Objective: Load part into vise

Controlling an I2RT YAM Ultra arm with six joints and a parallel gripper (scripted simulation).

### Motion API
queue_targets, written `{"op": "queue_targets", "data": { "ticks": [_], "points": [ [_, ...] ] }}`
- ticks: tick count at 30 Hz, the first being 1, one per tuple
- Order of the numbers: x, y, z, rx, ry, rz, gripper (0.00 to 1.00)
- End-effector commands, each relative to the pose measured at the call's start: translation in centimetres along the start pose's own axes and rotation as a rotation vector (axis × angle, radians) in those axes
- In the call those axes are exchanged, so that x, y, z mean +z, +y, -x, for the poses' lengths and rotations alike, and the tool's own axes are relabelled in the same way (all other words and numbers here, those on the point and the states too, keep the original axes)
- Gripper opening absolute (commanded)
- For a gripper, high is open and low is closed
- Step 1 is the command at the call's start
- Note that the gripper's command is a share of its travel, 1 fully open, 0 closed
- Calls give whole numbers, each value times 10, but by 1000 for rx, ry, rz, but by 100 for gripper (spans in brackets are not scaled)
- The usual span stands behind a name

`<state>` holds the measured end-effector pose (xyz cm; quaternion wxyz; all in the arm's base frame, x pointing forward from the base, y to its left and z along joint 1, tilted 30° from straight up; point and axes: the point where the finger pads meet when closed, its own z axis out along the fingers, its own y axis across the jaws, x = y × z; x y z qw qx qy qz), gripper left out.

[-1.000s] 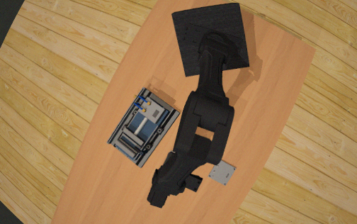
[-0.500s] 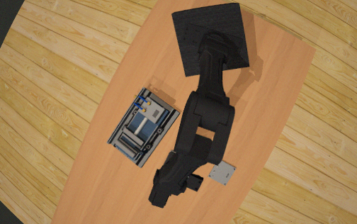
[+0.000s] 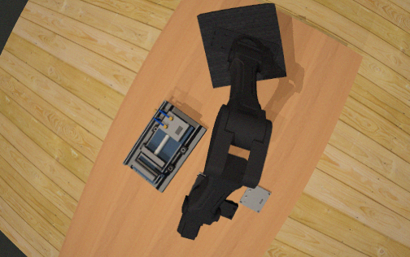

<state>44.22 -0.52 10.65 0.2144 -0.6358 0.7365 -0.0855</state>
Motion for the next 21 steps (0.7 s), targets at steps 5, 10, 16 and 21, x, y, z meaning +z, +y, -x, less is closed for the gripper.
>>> {"op": "queue_targets", "data": {
  "ticks": [5, 10, 16, 21],
  "points": [
    [-23, -15, 3, 3, 60, -57, 0],
    [-23, -15, 3, 4, 105, -58, 0],
    [-23, -15, 3, 6, 145, -58, 0],
    [-15, -11, 1, 9, 203, -37, 0]
  ]
}}
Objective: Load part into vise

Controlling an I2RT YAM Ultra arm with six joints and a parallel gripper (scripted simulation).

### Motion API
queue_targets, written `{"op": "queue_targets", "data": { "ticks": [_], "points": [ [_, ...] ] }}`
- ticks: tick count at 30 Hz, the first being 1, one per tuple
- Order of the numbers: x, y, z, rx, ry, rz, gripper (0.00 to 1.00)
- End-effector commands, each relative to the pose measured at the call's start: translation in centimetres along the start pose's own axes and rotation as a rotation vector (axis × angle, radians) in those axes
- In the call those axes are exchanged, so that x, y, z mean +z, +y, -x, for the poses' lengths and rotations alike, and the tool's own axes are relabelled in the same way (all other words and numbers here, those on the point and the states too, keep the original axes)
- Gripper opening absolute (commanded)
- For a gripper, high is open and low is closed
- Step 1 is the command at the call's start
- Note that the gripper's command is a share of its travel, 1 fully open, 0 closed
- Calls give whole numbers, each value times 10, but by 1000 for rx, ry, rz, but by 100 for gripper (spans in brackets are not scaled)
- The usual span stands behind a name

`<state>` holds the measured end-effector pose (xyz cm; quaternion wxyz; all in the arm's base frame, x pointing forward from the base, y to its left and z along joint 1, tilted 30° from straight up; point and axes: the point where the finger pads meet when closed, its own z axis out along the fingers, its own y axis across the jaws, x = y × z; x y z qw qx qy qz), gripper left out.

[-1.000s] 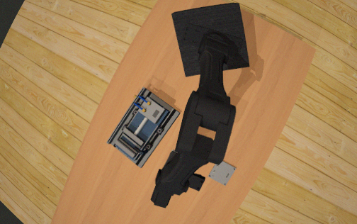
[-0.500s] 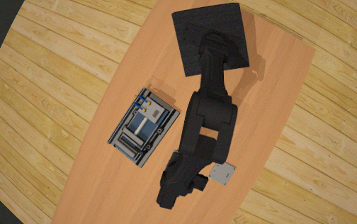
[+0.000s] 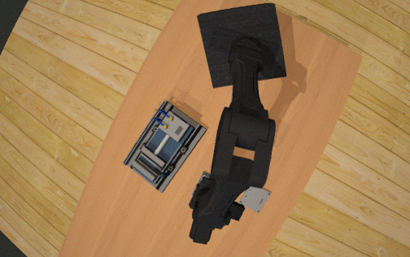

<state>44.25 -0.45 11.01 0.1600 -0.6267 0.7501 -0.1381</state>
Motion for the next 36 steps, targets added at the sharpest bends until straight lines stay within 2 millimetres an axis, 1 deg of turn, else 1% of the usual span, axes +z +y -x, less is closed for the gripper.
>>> {"op": "queue_targets", "data": {
  "ticks": [1, 5, 8, 12, 13, 15, 18, 20, 23, 24, 26, 29, 30, 32, 36],
  "points": [
    [-9, -9, -2, 11, 61, -19, 0],
    [-15, -11, -2, 13, 104, -33, 0],
    [-8, -8, -2, 12, 144, -16, 0],
    [-11, -10, -2, 13, 165, -25, 0],
    [-20, -14, -3, 19, 174, -47, 0],
    [-7, -8, -2, 12, 204, -14, 0],
    [-6, -7, -2, 12, 241, -12, 0],
    [-15, -11, -1, 16, 258, -34, 0],
    [-6, -7, -2, 12, 299, -12, 0],
    [-6, -7, -2, 12, 310, -12, 0],
    [-10, -9, -1, 14, 329, -22, 0],
    [-11, -9, -1, 15, 340, -24, 0],
    [-20, -13, -3, 25, 345, -46, 0],
    [-6, -7, -1, 12, 375, -12, 0],
    [-8, -8, -1, 13, 413, -17, 0]
  ]
}}
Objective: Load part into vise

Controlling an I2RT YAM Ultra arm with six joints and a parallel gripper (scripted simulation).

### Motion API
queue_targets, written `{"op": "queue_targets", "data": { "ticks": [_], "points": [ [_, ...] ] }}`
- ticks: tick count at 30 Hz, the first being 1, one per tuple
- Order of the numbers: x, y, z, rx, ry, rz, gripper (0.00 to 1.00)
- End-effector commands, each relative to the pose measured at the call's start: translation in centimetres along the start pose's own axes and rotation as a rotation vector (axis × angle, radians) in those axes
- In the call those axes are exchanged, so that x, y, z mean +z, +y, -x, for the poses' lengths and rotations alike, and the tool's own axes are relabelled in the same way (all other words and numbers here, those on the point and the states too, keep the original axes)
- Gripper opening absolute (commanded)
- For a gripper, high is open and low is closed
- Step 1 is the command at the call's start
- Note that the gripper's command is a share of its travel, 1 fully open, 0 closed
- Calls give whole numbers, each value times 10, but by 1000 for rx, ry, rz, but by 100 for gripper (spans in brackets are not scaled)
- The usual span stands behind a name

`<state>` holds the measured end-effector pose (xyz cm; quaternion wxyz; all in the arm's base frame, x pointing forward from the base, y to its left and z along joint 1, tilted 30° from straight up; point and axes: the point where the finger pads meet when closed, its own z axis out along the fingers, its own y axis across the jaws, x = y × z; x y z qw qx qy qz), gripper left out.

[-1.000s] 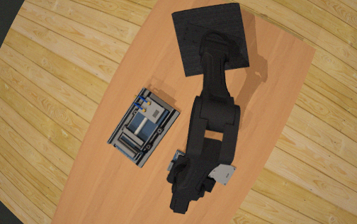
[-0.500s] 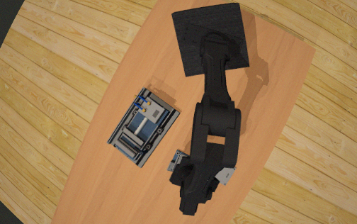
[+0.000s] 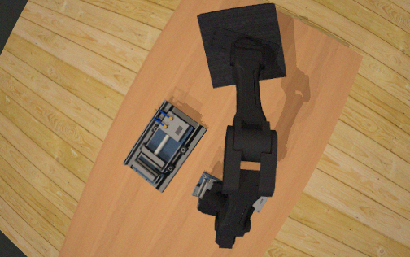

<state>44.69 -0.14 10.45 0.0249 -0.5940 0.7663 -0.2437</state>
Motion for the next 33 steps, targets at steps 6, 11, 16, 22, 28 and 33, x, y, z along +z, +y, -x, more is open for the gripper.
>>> {"op": "queue_targets", "data": {
  "ticks": [6, 11, 16, 22, 28, 33],
  "points": [
    [-12, -6, -9, 18, 114, -17, 0],
    [-22, -12, -18, 45, 130, -40, 0],
    [-13, -7, -9, 20, 164, -20, 0],
    [-13, -8, -14, 30, 190, -19, 0],
    [-19, -10, -14, 35, 194, -32, 0],
    [-20, -10, -13, 33, 198, -34, 0]
  ]
}}
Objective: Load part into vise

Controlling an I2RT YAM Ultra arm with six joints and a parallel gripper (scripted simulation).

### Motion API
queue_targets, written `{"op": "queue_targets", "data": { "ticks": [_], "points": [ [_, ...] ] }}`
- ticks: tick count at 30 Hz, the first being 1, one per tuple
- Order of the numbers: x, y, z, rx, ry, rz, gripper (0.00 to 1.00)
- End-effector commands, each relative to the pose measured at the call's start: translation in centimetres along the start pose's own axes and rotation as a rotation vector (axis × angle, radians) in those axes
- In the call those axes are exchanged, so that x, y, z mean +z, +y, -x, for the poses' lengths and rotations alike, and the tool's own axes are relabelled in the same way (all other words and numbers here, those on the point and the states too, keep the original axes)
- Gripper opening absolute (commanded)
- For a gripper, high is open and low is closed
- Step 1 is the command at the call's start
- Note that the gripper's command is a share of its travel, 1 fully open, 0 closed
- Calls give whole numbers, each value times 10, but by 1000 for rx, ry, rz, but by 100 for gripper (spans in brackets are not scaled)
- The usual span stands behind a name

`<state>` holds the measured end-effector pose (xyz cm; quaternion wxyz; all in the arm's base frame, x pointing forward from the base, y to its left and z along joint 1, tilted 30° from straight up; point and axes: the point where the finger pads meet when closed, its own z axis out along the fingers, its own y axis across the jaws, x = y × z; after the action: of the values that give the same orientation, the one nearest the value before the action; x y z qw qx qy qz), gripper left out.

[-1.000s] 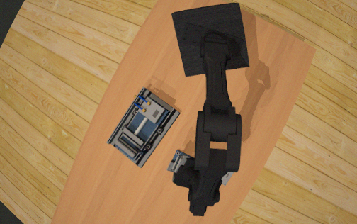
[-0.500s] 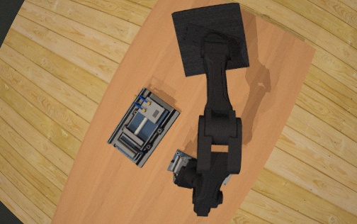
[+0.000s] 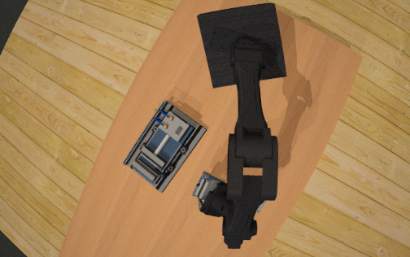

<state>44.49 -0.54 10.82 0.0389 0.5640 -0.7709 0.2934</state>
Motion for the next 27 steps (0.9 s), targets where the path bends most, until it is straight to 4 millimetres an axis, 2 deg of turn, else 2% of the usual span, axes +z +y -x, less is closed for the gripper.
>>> {"op": "queue_targets", "data": {
  "ticks": [1, 27],
  "points": [
    [-17, -10, -10, 19, 25, -36, 0],
    [-15, -10, -12, 21, 29, -31, 0]
  ]
}}
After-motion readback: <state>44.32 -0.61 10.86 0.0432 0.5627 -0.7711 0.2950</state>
